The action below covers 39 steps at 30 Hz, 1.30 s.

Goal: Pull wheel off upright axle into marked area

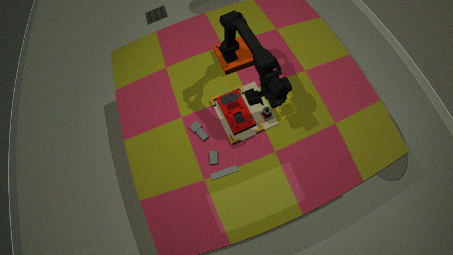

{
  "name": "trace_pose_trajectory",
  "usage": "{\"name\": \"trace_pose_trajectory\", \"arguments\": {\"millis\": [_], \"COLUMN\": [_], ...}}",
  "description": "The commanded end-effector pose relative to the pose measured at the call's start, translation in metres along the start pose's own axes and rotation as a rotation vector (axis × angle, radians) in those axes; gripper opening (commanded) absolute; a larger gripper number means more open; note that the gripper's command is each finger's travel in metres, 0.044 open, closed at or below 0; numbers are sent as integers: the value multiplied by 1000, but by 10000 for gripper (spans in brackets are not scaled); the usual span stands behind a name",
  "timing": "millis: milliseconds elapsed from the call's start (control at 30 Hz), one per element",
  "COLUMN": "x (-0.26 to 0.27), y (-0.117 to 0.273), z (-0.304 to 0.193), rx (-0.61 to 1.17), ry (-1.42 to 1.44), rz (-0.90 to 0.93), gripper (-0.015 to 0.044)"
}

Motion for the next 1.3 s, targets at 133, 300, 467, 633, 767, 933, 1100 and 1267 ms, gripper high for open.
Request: {"name": "trace_pose_trajectory", "arguments": {"millis": [133,300,467,633,767,933,1100,1267], "x": [2,-8,-8,-8,-9,-10,-11,-11], "y": [-10,-10,-12,-31,-50,-74,-85,-85], "z": [-2,3,3,3,3,0,-3,-3], "rx": [61,61,61,61,61,61,61,61], "ry": [38,38,38,38,38,38,38,38], "rz": [-33,-34,-34,-34,-34,-34,-34,-34], "gripper": [300,300,300,300,300,300,300,300]}}
Point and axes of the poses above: the point midway between the two fingers, 35 mm back from their tips, its own y axis back along the fingers, its own x axis across the jaws, z = x × y, the point moved 4 cm from there along y, back along the fingers, and after that the axes turned 1 degree about y, right-handed, at the moved point
